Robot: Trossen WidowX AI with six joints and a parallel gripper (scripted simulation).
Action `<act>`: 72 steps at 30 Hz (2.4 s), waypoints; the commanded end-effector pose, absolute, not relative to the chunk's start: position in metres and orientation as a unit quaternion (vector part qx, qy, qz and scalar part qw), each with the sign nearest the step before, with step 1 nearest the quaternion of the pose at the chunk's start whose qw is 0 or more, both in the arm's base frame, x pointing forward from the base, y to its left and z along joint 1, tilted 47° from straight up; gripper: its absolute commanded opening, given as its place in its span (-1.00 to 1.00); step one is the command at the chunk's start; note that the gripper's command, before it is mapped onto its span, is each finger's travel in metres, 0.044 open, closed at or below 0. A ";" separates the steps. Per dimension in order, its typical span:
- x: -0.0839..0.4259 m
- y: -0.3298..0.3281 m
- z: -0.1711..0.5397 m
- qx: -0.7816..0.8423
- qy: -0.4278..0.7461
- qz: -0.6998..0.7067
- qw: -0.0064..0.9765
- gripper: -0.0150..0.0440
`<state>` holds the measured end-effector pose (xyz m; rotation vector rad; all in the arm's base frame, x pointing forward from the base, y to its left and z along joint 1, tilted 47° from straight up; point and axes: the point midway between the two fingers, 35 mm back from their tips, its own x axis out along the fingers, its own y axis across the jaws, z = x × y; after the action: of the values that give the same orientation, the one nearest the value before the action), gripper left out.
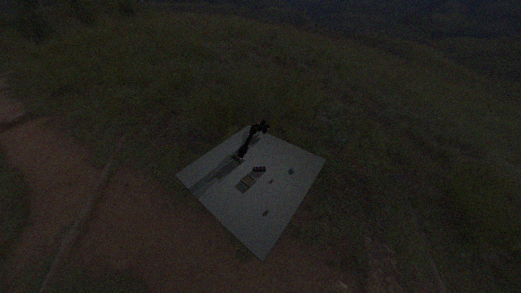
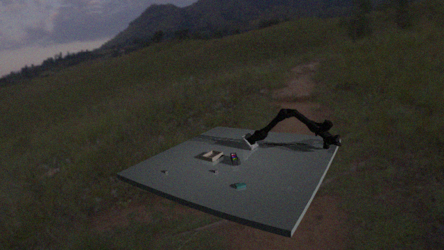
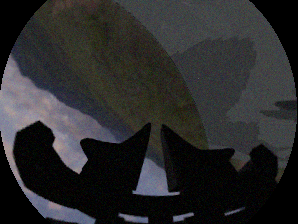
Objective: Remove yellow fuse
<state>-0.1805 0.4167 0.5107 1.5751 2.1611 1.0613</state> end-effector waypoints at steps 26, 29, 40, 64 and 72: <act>0.181 0.420 0.421 0.569 0.470 0.376 0.560 -0.24; 0.218 0.406 0.402 0.551 0.457 0.356 0.601 -0.24; 0.331 0.324 0.293 0.458 0.475 0.224 0.717 -0.24; 0.324 0.035 0.078 0.472 0.722 0.001 0.506 -0.24; 0.315 0.021 0.071 0.492 0.728 0.003 0.477 -0.24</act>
<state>0.3169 0.0206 0.0713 1.1908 1.7688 -0.0048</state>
